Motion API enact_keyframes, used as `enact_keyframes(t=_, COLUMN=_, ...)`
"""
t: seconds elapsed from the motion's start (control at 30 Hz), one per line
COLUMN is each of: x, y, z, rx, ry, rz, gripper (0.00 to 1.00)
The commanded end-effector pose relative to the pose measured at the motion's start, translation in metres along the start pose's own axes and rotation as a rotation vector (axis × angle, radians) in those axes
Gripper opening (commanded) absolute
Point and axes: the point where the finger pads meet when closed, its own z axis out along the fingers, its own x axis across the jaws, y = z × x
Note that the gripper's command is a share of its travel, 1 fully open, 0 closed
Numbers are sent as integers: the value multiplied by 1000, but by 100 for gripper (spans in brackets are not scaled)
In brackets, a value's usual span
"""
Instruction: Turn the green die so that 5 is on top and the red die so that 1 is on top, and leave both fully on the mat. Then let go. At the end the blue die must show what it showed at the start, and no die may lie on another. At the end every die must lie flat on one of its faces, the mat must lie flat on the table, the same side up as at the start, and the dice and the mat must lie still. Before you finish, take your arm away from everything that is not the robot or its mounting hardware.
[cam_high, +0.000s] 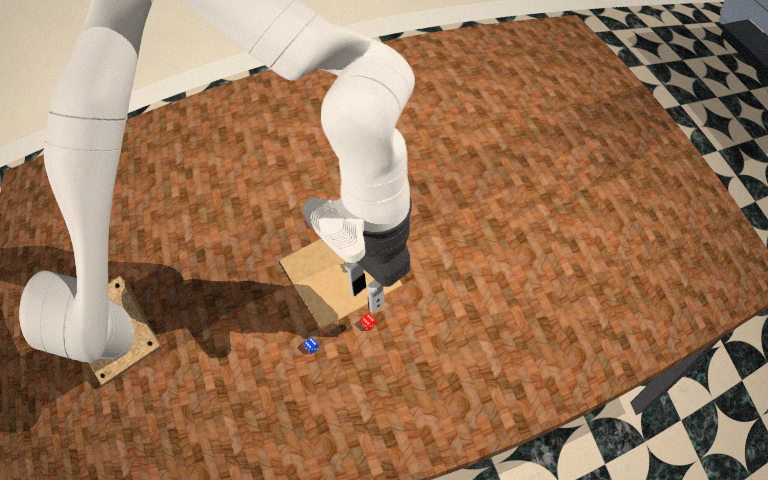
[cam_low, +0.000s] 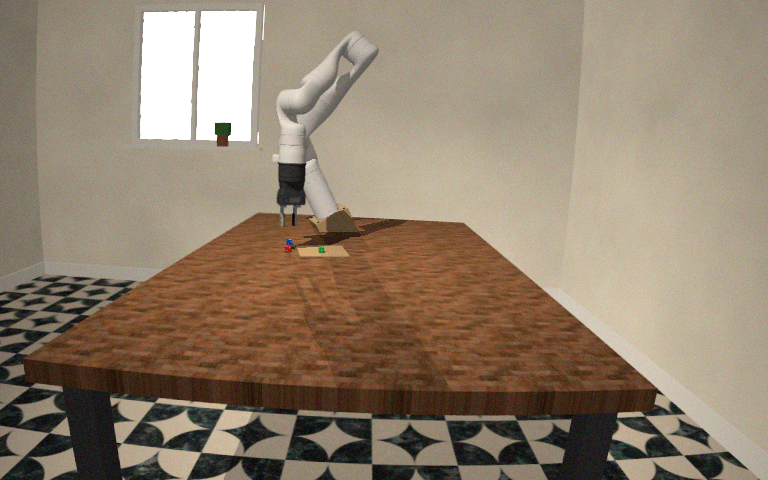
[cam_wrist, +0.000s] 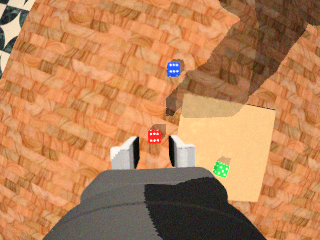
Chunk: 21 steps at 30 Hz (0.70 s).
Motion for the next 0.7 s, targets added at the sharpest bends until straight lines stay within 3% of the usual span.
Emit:
enact_keyframes(t=0.0, x=0, y=0, z=0, rx=-1, ry=0, rz=0, gripper=64)
enact_keyframes(t=0.67, x=0, y=0, z=9, rx=-1, ry=1, rz=0, gripper=64)
